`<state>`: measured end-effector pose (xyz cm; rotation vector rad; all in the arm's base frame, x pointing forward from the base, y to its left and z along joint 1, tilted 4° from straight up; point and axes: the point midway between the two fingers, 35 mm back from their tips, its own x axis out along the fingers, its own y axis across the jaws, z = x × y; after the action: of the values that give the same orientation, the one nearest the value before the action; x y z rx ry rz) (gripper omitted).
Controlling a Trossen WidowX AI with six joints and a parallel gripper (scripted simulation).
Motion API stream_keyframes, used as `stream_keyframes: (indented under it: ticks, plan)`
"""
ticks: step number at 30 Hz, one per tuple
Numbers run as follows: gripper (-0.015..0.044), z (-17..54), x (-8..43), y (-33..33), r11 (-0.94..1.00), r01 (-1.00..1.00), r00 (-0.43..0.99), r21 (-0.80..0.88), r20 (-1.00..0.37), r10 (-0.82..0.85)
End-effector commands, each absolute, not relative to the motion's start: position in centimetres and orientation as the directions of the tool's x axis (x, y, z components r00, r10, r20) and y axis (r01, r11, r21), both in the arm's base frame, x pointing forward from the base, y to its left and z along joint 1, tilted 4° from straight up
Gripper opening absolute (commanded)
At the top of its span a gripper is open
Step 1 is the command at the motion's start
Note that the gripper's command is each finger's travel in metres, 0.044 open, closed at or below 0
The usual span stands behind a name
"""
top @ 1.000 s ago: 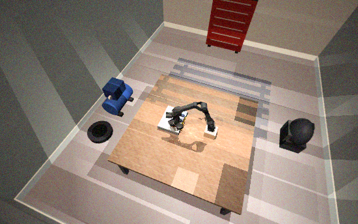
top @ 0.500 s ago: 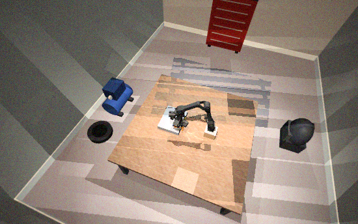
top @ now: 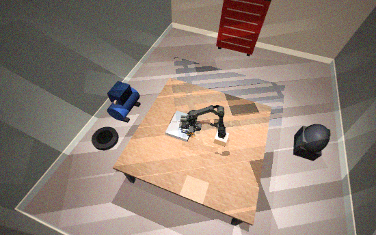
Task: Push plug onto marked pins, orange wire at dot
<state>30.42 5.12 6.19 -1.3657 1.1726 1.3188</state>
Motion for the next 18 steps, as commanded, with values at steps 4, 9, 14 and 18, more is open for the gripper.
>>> stream_keyframes:
  ticks: [4, 9, 14, 18]
  plan:
    - [0.0, 6.4, 29.2, 4.4, -0.392, -0.92, 0.0, 0.022, -0.998, -0.056]
    - [0.0, 6.3, 28.3, 4.0, -0.537, -0.843, -0.001, 0.031, -0.998, -0.057]
    - [0.0, 6.2, 27.3, 3.6, -0.668, -0.743, -0.002, 0.039, -0.998, -0.057]
    - [0.0, 6.1, 26.6, 3.3, -0.76, -0.648, -0.002, 0.045, -0.998, -0.057]
